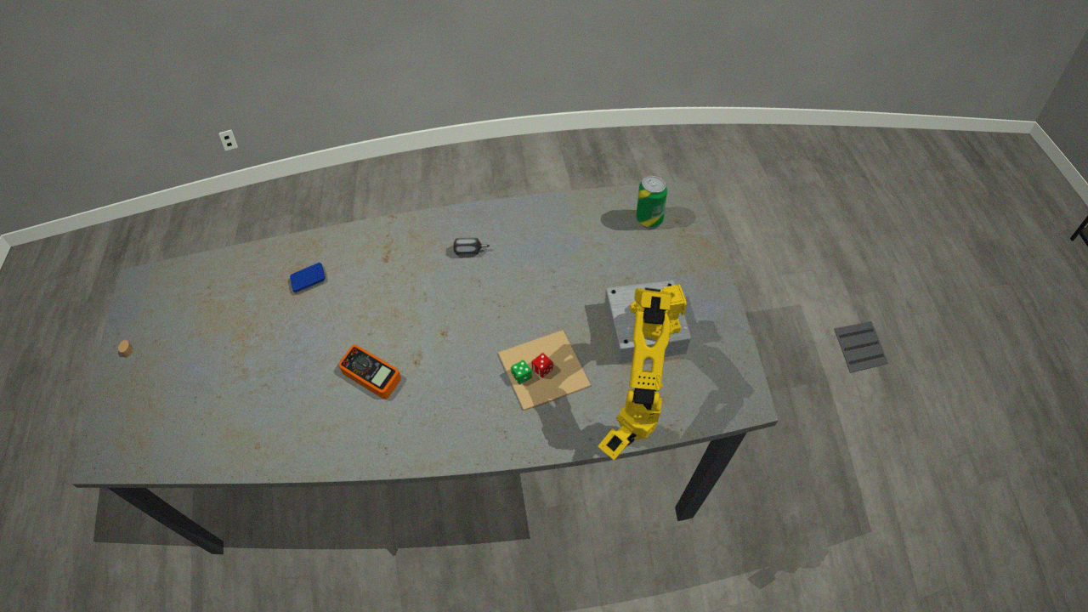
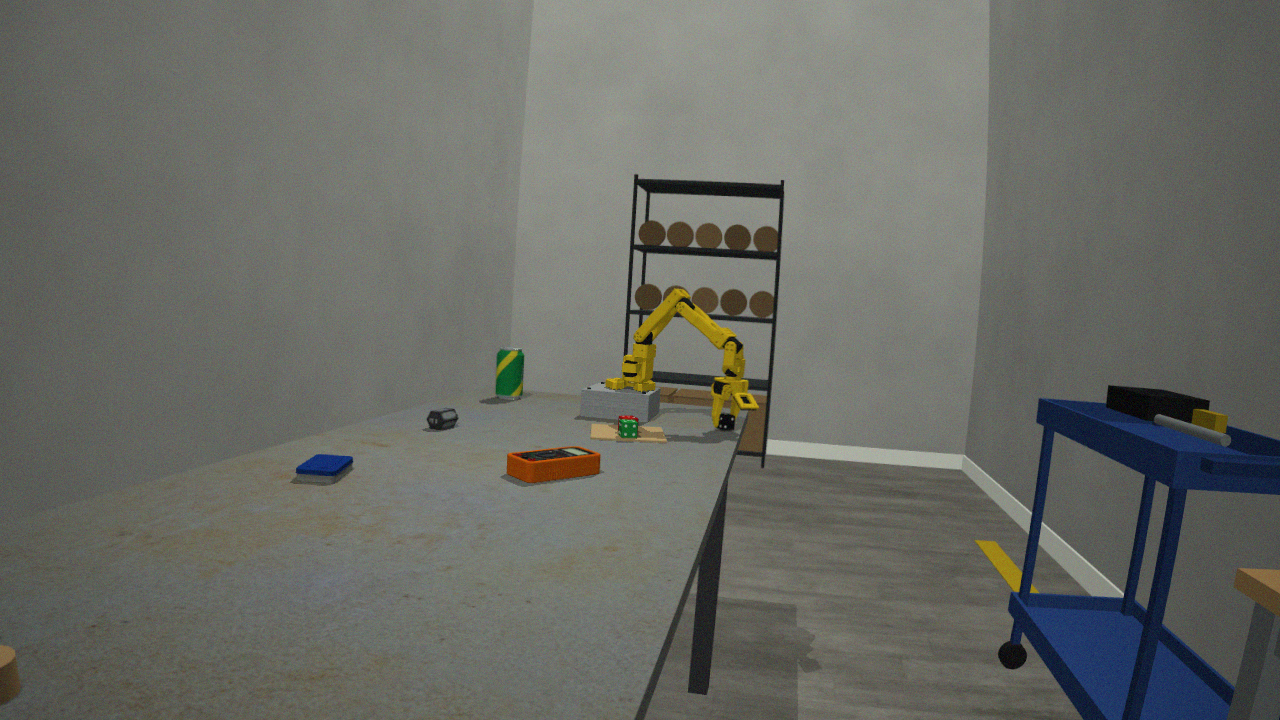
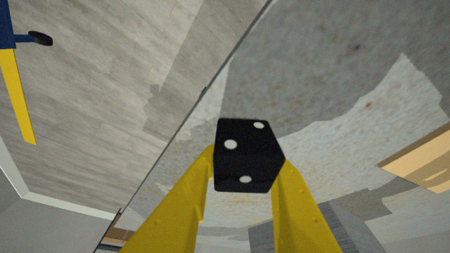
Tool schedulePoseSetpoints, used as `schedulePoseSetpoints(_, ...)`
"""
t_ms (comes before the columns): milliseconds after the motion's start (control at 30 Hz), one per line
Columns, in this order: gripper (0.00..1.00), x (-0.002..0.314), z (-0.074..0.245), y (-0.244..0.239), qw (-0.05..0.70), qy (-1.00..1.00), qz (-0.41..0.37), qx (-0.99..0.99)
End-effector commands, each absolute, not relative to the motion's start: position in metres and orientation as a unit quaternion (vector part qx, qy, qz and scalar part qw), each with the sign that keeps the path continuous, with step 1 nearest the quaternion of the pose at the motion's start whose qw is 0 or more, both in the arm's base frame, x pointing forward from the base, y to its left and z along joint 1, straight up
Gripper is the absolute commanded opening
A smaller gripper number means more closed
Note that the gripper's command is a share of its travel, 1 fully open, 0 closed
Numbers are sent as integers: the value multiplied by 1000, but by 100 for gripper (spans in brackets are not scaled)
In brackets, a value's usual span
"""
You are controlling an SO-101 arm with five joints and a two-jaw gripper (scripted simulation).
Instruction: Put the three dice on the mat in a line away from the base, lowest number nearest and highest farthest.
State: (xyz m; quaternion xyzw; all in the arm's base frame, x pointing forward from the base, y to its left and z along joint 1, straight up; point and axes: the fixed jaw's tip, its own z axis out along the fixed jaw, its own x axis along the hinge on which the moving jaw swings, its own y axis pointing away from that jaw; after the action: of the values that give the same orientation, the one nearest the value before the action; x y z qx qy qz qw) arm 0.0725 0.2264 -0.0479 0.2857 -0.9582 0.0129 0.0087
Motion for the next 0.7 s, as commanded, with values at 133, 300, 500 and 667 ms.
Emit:
schedulePoseSetpoints(133,0,75,-27,227,9,-958,12,285)
schedulePoseSetpoints(300,0,75,-18,228,8,-958,12,285)
schedulePoseSetpoints(500,0,74,-3,227,8,-958,12,285)
schedulePoseSetpoints(667,0,74,1,227,8,-958,12,285)
